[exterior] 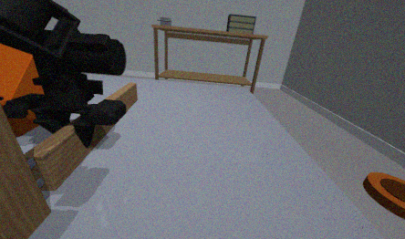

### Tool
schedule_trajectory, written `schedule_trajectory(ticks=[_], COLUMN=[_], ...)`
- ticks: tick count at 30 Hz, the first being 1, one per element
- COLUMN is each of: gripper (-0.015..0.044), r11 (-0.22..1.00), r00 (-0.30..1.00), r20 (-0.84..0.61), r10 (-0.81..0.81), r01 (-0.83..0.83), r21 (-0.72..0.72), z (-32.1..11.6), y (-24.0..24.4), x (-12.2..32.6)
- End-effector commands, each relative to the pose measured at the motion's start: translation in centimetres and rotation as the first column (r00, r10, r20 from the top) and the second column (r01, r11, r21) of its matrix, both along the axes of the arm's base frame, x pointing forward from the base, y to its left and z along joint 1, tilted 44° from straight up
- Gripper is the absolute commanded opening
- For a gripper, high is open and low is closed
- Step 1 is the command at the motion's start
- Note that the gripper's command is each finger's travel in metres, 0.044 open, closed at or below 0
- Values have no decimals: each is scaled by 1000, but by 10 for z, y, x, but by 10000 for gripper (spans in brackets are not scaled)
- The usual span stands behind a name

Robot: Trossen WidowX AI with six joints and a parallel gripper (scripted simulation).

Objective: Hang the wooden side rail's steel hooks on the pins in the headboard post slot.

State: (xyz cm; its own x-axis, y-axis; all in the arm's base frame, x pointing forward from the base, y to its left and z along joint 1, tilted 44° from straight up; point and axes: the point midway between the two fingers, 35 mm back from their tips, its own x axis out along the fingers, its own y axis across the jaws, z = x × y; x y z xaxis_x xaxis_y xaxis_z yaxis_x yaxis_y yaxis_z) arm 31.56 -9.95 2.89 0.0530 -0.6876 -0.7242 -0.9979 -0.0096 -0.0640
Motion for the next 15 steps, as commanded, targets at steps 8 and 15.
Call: schedule_trajectory(ticks=[8,15], gripper=[0,0], r11=[998,998], r00=[995,995], r20=[72,73], r10=[-63,-64], r01=[63,63], r21=[6,6], z=[1,2], y=[0,0], x=[11,14])
